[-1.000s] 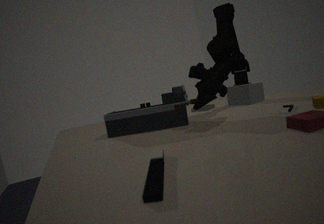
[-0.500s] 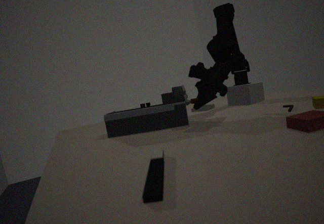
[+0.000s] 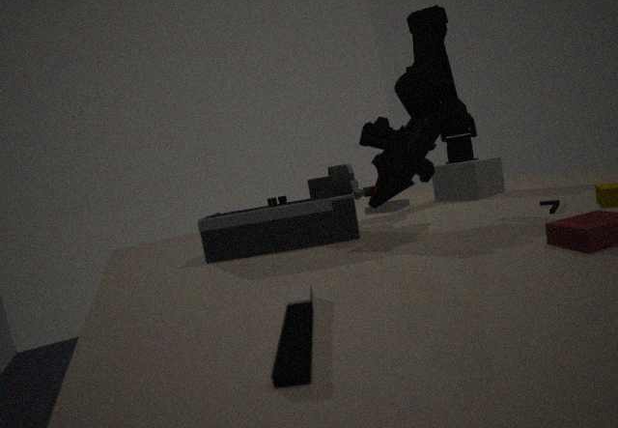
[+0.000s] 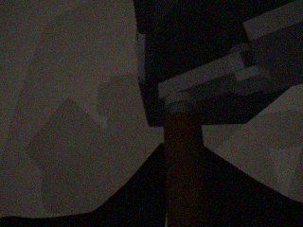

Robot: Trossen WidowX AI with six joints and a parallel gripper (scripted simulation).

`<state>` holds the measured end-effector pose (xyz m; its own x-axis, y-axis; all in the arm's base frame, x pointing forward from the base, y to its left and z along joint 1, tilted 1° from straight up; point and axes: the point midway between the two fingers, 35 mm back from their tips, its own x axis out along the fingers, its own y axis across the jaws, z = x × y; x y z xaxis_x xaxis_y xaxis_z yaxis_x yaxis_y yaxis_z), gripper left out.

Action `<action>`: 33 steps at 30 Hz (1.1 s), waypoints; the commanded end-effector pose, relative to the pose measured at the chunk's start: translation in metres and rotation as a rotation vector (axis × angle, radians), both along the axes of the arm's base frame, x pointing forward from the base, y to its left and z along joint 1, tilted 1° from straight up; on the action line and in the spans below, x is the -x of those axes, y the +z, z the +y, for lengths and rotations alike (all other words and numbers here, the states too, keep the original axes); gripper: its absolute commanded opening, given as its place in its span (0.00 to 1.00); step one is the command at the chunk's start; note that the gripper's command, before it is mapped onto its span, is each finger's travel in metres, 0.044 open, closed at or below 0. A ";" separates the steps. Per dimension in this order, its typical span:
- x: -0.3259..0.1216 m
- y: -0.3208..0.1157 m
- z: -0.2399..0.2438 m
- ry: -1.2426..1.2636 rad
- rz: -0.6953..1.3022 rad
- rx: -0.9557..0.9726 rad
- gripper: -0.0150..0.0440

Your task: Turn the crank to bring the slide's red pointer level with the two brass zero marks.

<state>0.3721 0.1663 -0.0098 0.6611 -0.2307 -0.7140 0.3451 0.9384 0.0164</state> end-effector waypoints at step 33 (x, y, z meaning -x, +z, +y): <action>0.000 0.028 0.003 0.003 -0.018 -0.010 0.25</action>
<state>0.3730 0.1702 0.0091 0.6676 -0.2212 -0.7109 0.3402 0.9400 0.0270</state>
